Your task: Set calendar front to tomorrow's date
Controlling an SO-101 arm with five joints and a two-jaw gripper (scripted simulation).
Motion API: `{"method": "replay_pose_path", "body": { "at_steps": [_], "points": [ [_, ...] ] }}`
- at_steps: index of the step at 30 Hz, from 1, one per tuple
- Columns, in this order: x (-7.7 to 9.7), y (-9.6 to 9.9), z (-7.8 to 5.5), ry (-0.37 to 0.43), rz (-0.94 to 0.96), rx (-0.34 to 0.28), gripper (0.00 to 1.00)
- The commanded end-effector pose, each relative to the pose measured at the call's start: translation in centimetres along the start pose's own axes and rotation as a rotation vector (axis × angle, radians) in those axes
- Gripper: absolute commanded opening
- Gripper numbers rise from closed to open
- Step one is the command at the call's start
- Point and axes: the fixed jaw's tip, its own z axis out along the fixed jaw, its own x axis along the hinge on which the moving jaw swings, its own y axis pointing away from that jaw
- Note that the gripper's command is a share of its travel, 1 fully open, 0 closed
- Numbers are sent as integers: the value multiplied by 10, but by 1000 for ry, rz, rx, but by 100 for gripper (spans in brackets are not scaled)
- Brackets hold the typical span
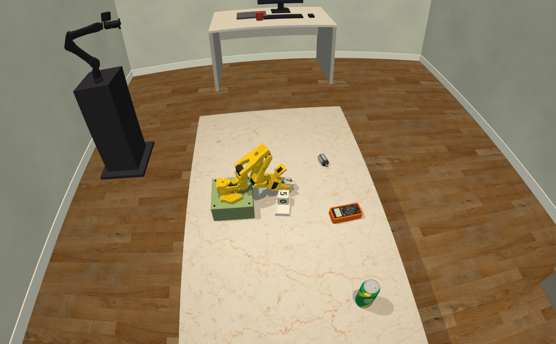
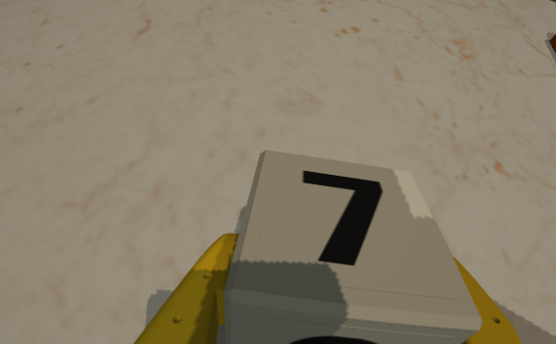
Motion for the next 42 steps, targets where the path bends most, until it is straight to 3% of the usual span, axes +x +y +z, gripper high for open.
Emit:
{"method": "replay_pose_path", "body": {
  "at_steps": [1,21,42],
  "points": [
    [-1,2,0,-8,8,-8,33],
    [-1,2,-3,0,8,-8,36],
    [-9,2,-52,126,7,-4,36]
  ]
}}
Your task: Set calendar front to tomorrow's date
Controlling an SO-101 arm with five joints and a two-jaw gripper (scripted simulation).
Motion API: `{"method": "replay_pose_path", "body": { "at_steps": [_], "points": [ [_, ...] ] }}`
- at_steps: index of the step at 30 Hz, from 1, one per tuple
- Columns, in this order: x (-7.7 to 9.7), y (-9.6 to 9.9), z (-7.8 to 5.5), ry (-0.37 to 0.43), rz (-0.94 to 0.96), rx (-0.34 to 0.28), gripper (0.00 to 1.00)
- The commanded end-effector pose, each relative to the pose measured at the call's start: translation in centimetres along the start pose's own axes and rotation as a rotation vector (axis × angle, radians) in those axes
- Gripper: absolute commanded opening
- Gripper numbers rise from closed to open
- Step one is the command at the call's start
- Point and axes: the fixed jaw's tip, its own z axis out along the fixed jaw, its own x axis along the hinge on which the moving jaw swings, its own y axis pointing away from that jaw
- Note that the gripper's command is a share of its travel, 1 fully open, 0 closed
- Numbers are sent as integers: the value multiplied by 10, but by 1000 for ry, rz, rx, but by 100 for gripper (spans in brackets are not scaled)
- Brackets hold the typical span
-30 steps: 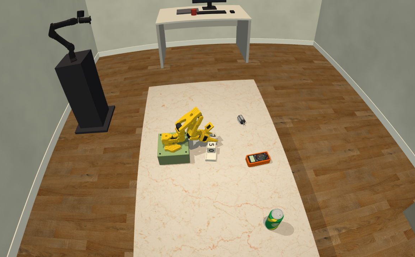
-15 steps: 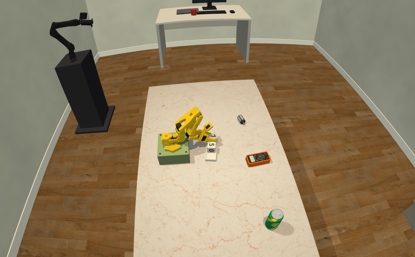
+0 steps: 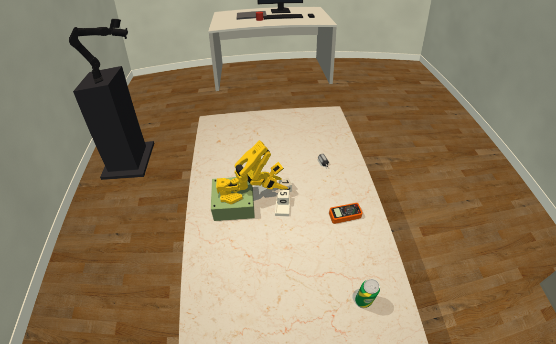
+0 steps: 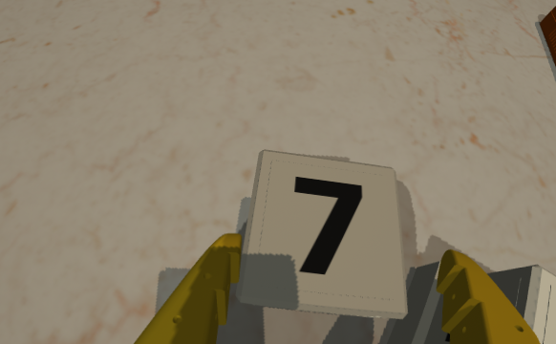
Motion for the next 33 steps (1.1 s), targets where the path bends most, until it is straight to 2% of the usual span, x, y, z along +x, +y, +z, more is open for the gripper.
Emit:
{"method": "replay_pose_path", "body": {
  "at_steps": [1,26,30,33],
  "points": [
    [-5,2,-29,53,7,-5,36],
    [-5,2,-31,55,7,-5,36],
    [-10,2,-30,27,7,-6,36],
    [-21,2,-28,-25,8,-8,36]
  ]
}}
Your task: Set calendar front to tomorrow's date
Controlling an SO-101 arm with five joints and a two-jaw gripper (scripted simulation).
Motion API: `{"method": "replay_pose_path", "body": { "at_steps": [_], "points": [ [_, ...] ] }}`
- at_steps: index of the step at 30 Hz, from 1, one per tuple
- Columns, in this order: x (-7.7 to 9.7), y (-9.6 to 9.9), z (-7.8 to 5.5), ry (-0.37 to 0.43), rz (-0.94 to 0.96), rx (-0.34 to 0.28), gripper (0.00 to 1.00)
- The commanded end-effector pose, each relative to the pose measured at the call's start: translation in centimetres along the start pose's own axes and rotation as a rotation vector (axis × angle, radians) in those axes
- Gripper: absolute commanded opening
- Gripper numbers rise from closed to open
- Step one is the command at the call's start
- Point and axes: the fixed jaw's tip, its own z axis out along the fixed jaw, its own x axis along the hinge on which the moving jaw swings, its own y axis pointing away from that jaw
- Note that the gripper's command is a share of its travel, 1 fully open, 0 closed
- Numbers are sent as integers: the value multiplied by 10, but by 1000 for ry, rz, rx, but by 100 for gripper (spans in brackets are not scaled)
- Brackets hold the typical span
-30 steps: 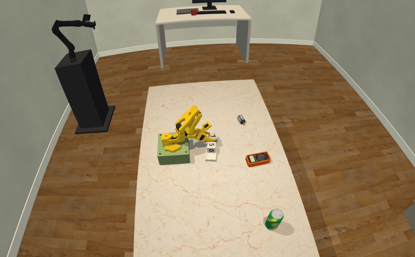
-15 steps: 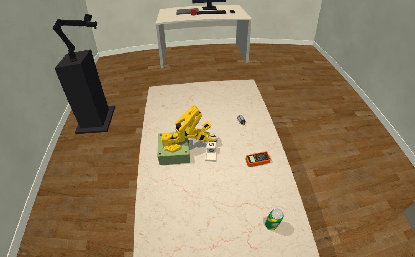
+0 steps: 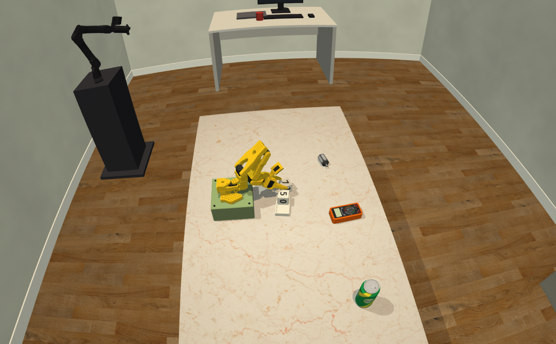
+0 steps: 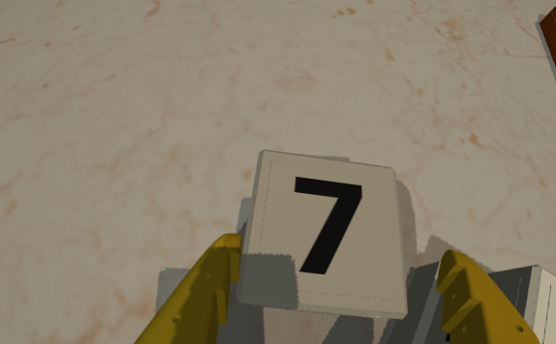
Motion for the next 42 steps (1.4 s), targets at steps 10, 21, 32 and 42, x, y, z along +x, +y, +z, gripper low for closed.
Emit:
{"method": "replay_pose_path", "body": {
  "at_steps": [10,21,32,42],
  "points": [
    [-62,3,-26,-235,8,-14,35],
    [-85,3,-28,-354,7,-16,35],
    [-106,5,-36,-451,9,-22,35],
    [-105,5,-29,-423,12,-22,35]
  ]
}}
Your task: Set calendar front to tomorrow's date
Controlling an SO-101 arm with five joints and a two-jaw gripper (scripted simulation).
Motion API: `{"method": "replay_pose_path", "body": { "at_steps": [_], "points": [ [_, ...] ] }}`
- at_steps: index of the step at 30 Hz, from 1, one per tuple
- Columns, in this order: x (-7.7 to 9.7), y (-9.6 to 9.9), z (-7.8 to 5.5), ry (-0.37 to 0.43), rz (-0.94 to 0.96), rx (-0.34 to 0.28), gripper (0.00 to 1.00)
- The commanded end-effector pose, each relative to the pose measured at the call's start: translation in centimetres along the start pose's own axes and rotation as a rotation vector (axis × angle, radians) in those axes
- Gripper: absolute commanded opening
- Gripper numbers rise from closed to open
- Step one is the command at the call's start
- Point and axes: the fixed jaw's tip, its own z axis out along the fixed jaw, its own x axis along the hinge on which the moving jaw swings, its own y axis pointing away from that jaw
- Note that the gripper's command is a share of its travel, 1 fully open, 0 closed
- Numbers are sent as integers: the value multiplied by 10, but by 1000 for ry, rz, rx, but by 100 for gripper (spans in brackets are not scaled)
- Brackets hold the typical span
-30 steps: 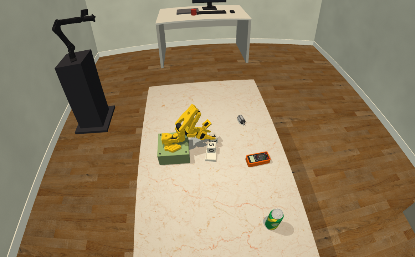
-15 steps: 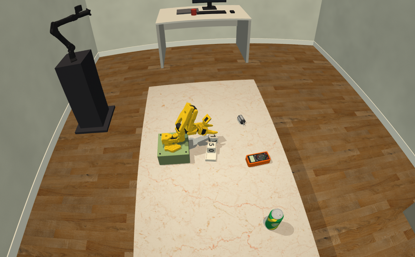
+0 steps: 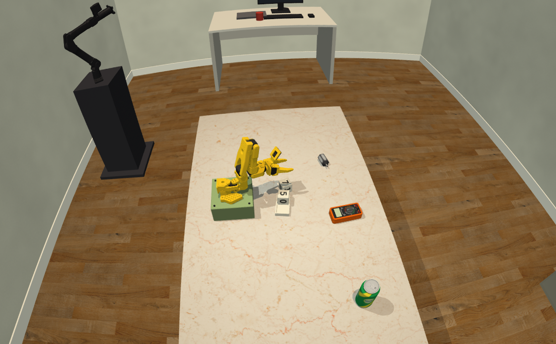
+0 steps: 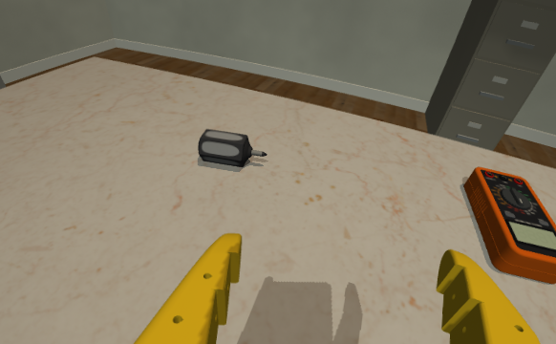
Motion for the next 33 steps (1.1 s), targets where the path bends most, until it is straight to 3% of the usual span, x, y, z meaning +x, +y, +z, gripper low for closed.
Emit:
{"method": "replay_pose_path", "body": {
  "at_steps": [1,17,26,33],
  "points": [
    [-8,2,1,-11,13,-9,35],
    [9,3,30,160,28,-4,35],
    [16,4,51,329,41,3,35],
    [15,3,53,380,45,8,35]
  ]
}}
